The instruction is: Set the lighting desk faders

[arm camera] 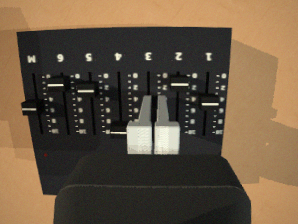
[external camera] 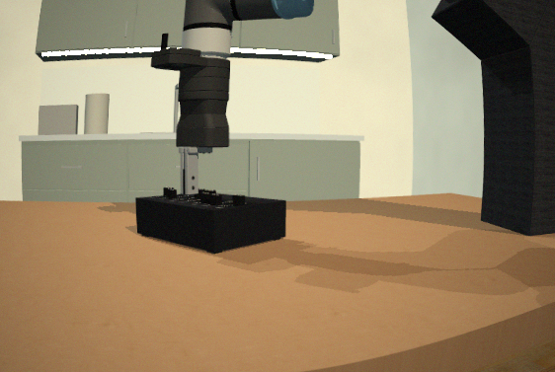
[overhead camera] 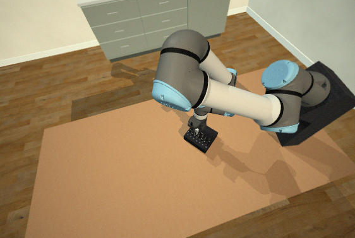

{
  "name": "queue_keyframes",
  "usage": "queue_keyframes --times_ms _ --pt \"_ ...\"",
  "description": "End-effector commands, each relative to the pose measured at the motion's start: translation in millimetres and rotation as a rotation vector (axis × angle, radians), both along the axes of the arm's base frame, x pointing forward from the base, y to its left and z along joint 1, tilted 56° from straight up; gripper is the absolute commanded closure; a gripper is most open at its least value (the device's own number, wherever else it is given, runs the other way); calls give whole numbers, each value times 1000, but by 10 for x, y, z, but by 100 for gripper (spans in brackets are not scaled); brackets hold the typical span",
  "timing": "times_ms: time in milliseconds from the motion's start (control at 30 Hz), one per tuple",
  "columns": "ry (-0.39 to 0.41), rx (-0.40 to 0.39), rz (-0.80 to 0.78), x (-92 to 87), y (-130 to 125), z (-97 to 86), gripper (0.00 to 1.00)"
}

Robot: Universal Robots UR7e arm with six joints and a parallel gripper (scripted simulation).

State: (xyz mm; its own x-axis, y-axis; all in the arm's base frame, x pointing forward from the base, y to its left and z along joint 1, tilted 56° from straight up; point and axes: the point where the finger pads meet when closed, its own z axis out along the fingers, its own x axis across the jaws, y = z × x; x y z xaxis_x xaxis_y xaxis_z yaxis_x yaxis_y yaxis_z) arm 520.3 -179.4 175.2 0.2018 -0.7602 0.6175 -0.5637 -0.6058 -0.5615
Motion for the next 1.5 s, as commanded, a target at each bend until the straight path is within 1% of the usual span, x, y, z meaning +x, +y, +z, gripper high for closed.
queue_keyframes --times_ms 0,1033,1167,1300,1367,1467 --pt "3 3 -1 -16 5 -23 100" --pt "3 3 -1 16 42 12 100" --pt "3 3 -1 -18 52 36 100" --pt "3 3 -1 -100 76 93 100" --pt "3 3 -1 -100 76 93 100" --pt "3 3 -1 -175 98 145 100"
